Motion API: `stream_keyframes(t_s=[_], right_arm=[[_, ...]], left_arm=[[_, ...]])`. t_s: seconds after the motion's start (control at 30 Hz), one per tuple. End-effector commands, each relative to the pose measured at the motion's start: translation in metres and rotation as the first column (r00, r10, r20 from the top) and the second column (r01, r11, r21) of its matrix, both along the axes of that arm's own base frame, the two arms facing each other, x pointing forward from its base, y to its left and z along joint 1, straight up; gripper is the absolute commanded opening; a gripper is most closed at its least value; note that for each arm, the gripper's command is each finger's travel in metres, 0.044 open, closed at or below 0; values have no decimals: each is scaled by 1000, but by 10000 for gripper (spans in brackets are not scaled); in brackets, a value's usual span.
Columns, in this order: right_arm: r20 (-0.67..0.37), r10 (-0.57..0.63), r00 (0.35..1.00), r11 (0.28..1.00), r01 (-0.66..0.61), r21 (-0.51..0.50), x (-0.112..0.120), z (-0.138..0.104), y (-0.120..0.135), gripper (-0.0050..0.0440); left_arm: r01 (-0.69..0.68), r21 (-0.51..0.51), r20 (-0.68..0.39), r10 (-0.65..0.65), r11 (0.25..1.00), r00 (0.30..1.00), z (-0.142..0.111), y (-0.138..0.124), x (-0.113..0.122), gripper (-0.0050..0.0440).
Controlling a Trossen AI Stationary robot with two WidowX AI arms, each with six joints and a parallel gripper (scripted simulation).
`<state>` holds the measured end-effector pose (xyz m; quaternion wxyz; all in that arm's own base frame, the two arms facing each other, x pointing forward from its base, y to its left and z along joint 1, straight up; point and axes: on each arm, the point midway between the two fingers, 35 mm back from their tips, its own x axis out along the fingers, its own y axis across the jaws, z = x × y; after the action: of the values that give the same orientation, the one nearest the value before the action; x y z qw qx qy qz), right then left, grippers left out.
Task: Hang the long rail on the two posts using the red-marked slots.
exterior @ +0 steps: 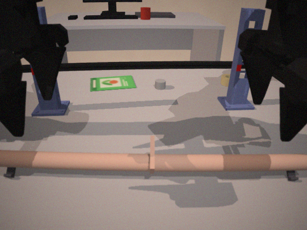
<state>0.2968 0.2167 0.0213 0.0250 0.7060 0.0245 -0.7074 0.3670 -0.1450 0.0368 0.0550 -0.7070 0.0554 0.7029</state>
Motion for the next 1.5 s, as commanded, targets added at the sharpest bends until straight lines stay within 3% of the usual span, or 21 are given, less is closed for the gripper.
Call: stream_keyframes(t_s=[0.0,0.37,1.47], right_arm=[[2,12,1000,1000,-12,1,2,1,2,440],[2,12,1000,1000,-12,1,2,0,2,440],[2,12,1000,1000,-12,1,3,-48,3,440]], left_arm=[[12,1,-6,-12,1000,1000,-2,-1,1,440],[12,1,-6,-12,1000,1000,-3,-1,1,440],[12,1,-6,-12,1000,1000,-50,-2,3,440]])
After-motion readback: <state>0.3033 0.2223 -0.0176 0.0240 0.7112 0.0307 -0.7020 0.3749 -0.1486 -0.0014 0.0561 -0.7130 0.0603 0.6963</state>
